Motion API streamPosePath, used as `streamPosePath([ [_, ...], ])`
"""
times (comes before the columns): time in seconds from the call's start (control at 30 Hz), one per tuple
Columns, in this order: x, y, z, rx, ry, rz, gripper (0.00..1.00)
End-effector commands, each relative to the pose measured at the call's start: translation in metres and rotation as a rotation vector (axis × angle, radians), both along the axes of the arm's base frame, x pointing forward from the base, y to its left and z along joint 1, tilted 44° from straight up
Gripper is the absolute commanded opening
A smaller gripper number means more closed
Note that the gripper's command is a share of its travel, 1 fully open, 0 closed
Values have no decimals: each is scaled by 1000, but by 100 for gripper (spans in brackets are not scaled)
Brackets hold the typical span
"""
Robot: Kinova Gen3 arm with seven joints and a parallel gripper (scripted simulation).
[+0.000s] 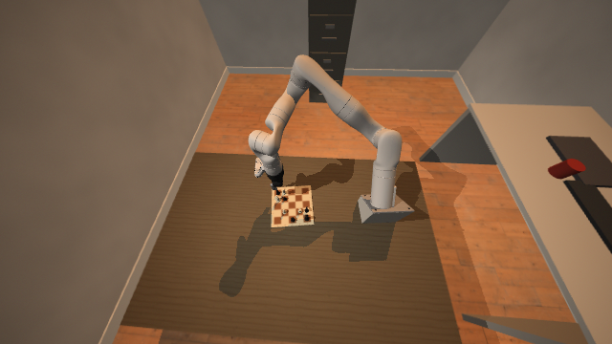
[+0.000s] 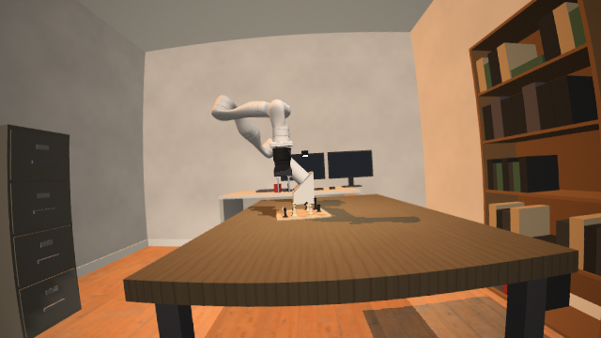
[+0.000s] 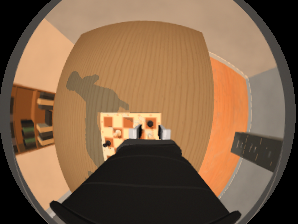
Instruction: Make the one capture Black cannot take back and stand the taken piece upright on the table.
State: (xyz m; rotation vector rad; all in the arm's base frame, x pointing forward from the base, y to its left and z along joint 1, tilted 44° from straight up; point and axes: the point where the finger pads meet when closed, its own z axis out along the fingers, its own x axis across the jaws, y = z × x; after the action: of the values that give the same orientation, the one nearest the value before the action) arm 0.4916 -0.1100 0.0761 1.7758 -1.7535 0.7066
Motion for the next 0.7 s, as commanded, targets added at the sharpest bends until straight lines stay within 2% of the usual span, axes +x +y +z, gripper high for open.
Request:
streamPosePath([
  [0.0,0,1,0,0,-1,1,73],
  [0.67,1,-11,-11,1,-1,1,73],
])
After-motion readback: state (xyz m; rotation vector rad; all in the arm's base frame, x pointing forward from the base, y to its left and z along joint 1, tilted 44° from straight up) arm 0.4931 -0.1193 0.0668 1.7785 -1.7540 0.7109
